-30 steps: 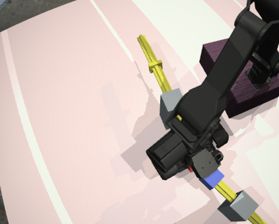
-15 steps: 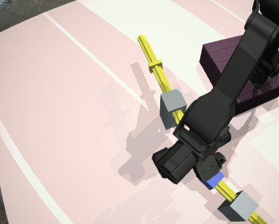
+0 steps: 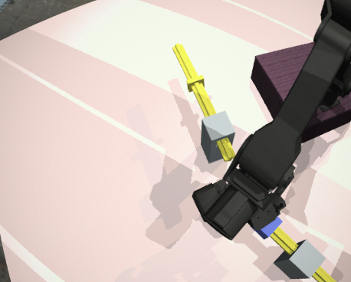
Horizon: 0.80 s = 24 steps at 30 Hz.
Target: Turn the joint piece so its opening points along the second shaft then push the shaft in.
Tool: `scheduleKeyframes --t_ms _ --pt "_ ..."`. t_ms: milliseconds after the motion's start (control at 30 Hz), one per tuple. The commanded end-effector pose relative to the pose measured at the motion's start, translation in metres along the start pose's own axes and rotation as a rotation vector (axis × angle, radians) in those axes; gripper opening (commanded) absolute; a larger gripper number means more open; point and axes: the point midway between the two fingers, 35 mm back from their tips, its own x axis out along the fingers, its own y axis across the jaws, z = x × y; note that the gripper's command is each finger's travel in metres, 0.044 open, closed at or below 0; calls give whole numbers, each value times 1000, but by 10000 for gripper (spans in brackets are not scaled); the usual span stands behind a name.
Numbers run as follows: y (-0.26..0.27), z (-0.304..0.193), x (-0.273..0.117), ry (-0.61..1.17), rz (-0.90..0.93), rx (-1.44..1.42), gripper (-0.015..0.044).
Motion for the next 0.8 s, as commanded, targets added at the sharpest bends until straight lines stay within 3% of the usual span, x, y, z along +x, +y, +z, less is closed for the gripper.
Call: scheduleKeyframes --t_ms 0,767 --pt "1 0 0 16 4 11 0" --pt "0 -1 -3 28 -4 2 0"
